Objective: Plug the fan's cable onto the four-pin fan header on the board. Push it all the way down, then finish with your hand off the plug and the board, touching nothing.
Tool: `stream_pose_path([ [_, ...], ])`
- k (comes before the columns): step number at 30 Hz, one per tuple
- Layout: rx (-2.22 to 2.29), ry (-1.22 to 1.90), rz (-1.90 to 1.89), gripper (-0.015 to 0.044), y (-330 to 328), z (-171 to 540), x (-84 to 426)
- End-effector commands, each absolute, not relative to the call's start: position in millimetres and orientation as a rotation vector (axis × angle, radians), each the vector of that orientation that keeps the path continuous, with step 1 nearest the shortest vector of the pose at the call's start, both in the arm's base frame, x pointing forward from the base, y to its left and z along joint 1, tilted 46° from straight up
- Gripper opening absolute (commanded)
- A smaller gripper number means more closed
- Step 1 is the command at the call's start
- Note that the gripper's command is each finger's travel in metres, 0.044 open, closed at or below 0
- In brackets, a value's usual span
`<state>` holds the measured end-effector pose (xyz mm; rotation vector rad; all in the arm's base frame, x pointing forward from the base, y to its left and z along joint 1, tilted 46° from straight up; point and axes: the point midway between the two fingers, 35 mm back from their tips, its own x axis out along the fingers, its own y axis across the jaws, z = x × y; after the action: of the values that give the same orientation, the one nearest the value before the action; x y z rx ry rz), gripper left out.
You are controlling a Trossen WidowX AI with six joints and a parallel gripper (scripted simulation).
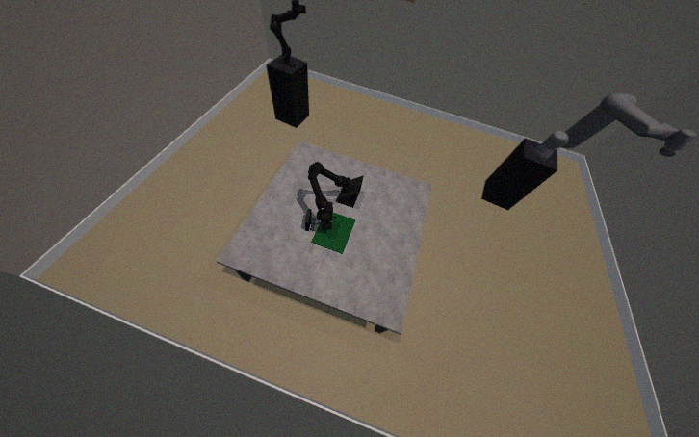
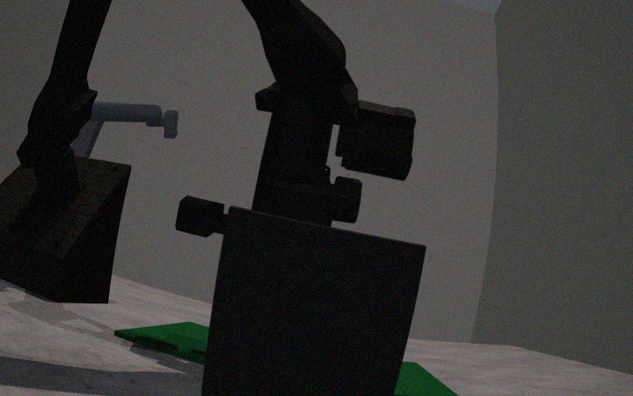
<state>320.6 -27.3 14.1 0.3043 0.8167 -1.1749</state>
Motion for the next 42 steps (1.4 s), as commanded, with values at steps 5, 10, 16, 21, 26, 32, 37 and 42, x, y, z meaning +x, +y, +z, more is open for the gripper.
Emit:
stream_pose_path([
  [5, 0.292, 0.820, -1.176, 0.0000, -28.5, 13.6, 319.6],
  [10, 0.292, 0.820, -1.177, 0.0000, -28.5, 13.7, 320.0],
  [16, 0.293, 0.819, -1.177, 0.0000, -28.5, 13.8, 320.4],
  [21, 0.294, 0.819, -1.177, 0.0000, -28.7, 13.9, 320.7],
  [26, 0.294, 0.819, -1.177, 0.0000, -30.3, 12.3, 321.0],
  [32, 0.293, 0.819, -1.177, 0.0000, -33.2, 9.4, 321.6],
  [37, 0.293, 0.818, -1.178, 0.0000, -35.4, 7.3, 322.0],
  [42, 0.293, 0.818, -1.178, 0.0000, -37.5, 5.2, 322.4],
])
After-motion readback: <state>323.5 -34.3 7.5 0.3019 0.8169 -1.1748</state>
